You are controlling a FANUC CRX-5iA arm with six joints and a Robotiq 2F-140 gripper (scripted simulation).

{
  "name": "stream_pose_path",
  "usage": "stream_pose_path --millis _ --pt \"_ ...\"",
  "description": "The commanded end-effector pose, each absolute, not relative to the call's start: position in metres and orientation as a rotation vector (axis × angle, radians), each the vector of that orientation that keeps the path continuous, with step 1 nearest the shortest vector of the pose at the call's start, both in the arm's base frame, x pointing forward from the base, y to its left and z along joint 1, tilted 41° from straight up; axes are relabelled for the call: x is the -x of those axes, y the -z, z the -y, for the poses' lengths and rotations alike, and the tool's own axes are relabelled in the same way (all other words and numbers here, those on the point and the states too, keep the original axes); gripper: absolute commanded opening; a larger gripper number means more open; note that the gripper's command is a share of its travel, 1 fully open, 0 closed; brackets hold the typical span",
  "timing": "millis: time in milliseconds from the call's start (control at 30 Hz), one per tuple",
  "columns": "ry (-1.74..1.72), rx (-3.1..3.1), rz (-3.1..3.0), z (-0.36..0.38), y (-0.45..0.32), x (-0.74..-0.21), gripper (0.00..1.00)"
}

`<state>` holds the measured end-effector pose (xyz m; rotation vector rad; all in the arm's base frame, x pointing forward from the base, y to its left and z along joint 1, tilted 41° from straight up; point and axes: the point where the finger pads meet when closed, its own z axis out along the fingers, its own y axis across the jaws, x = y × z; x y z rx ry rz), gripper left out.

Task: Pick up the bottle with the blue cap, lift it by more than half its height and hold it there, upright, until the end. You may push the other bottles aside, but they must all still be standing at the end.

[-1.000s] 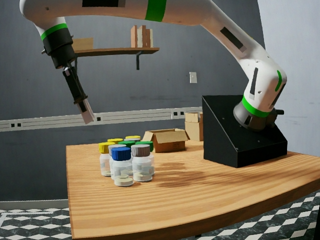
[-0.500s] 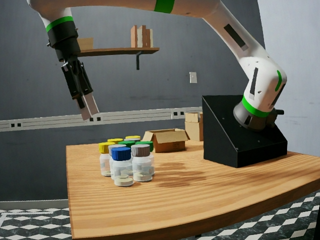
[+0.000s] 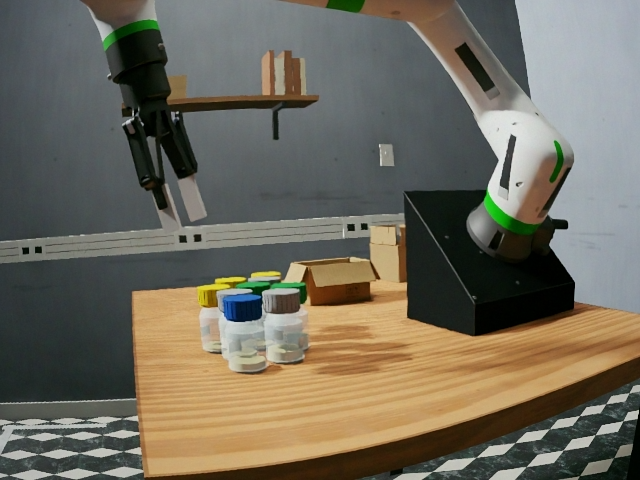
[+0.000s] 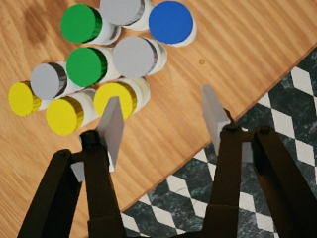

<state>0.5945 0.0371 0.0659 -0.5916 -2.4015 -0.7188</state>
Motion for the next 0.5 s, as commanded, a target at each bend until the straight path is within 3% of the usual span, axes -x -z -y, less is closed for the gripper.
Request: stream_pose_path --millis 0,467 --pt "0.702 0.66 2.391 -0.037 -0.07 -0.594 0.51" --pt "0.629 1.002 2.263 -0.041 -0.091 -0.586 0.51"
